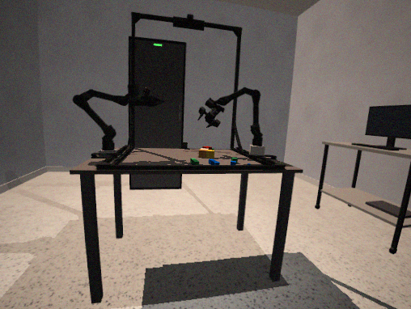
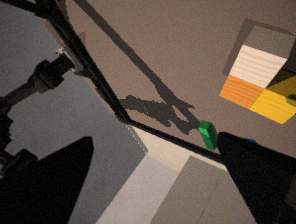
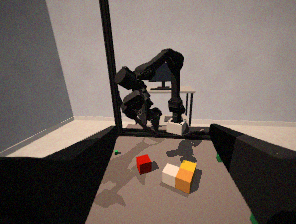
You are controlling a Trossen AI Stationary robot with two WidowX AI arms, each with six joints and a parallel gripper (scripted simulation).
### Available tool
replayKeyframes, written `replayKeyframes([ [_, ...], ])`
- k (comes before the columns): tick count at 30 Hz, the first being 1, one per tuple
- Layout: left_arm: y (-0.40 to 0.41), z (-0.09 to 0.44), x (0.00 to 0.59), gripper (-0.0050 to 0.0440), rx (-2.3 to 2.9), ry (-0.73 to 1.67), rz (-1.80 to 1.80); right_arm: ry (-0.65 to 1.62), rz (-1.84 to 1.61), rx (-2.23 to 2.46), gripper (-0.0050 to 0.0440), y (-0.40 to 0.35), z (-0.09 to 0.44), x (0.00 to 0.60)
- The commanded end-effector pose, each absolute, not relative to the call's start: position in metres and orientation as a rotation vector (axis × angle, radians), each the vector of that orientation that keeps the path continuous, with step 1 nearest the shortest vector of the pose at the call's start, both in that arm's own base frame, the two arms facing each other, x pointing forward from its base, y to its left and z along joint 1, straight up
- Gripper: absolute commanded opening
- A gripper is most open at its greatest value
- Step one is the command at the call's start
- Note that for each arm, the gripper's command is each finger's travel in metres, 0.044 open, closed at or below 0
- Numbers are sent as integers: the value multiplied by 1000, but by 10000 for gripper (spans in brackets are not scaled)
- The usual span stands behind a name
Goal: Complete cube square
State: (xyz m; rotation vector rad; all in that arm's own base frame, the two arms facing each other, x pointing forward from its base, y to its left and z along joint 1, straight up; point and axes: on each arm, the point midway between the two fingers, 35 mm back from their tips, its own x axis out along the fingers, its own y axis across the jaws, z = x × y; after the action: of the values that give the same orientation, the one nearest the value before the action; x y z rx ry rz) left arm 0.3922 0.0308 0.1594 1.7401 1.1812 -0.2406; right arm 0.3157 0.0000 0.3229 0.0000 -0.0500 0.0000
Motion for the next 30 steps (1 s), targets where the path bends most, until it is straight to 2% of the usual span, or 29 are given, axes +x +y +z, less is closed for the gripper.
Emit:
replayKeyframes([
  [1, 31, 159, 392, 400, 1740, 1181, -241, -50, 0, 0, 400, 0, 323, 316],
  [17, 31, 159, 392, 400, 1740, 1181, -241, -50, 0, 0, 400, 0, 323, 316],
  [18, 31, 159, 392, 376, 1740, 1181, -241, -50, 0, 0, 400, 0, 323, 316],
  [19, 31, 159, 392, 374, 1740, 1181, -241, -50, 0, 0, 400, 0, 323, 316],
  [30, 28, 144, 395, 374, 1533, 1183, -199, -46, 0, -5, 400, -19, 330, 306],
])
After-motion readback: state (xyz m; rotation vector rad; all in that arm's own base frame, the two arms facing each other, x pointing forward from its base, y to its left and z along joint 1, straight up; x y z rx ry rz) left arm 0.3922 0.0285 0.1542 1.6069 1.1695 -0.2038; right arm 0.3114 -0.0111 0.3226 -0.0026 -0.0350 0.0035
